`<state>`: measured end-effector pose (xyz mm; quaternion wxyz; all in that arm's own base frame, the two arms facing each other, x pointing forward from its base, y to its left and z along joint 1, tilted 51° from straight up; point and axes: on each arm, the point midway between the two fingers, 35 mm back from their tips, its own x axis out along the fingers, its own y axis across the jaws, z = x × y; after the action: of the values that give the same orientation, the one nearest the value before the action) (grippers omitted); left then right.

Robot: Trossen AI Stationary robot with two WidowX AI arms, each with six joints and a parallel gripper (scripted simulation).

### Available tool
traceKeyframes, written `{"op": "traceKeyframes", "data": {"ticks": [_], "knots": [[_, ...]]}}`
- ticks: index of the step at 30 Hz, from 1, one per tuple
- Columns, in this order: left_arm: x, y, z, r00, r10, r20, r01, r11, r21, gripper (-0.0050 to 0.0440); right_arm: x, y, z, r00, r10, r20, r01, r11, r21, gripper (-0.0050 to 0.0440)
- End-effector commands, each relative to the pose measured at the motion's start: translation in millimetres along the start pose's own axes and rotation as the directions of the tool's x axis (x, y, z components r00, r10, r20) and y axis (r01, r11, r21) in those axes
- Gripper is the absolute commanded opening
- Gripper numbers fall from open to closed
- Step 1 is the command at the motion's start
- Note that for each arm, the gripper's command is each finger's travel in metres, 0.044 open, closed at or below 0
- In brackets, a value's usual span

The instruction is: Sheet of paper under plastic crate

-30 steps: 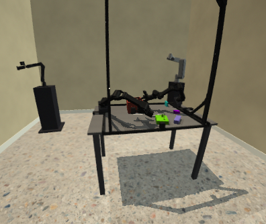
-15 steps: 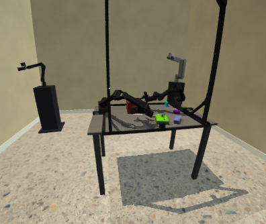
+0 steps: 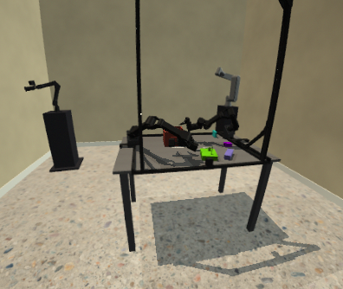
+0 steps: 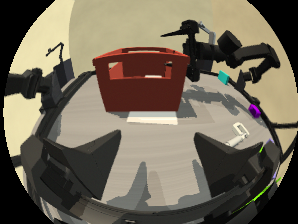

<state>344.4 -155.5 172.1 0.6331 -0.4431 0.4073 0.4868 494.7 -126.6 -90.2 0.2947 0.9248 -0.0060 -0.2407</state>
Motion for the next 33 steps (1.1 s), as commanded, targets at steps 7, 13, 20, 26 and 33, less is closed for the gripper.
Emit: {"op": "traceKeyframes", "data": {"ticks": [7,13,20,26,33], "knots": [[0,0,0,1.0,0.0,0.006,0.0,1.0,-0.003,0.04,1,-9,-1,1.0,-0.023,0.002,0.023,1.0,-0.007,0.04],[0,0,0,1.0,0.0,0.006,0.0,1.0,-0.003,0.04,-5,-7,-1,1.0,-0.019,0.001,0.019,1.0,-0.007,0.04],[0,0,0,1.0,0.0,0.006,0.0,1.0,-0.003,0.04,-27,2,-4,1.0,0.0,0.0,0.0,1.0,-0.007,0.04],[0,0,0,1.0,0.0,0.006,0.0,1.0,-0.003,0.04,-41,6,-5,1.0,0.011,-0.001,-0.011,1.0,-0.007,0.04],[0,0,0,1.0,0.0,0.006,0.0,1.0,-0.003,0.04,-66,13,-7,1.0,0.03,-0.003,-0.03,1.0,-0.006,0.04]]}}
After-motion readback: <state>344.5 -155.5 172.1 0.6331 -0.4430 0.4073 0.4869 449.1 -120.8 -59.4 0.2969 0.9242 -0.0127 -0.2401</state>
